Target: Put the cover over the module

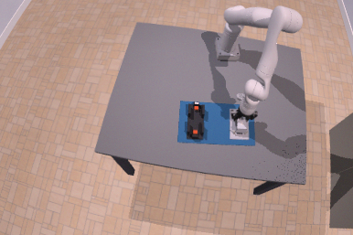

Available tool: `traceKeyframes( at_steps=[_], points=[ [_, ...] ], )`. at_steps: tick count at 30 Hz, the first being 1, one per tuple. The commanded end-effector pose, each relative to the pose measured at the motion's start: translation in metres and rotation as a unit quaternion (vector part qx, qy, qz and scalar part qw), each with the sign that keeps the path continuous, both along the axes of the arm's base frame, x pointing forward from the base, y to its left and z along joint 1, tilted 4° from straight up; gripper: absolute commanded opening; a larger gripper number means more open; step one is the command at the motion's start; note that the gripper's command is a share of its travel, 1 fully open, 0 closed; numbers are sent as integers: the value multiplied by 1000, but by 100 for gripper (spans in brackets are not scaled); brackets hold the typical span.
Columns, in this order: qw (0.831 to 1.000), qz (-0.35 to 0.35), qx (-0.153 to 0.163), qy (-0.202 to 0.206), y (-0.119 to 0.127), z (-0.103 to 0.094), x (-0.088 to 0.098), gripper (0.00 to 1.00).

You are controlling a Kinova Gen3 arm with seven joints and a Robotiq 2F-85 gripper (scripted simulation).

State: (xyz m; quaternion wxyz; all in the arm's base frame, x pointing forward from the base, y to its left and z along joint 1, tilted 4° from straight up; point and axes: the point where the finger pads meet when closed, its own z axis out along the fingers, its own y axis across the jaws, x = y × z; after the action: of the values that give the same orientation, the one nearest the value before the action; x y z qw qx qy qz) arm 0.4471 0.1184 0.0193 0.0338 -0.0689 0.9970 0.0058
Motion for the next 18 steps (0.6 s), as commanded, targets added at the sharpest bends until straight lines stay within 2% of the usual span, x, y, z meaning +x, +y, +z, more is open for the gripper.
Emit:
traceKeyframes(
  at_steps=[1, 18],
  points=[
    [1000, 0, 1, -1, 0, 1, 1, 0],
    [1000, 0, 1, -1, 1, -6, 1, 0]
  ],
)
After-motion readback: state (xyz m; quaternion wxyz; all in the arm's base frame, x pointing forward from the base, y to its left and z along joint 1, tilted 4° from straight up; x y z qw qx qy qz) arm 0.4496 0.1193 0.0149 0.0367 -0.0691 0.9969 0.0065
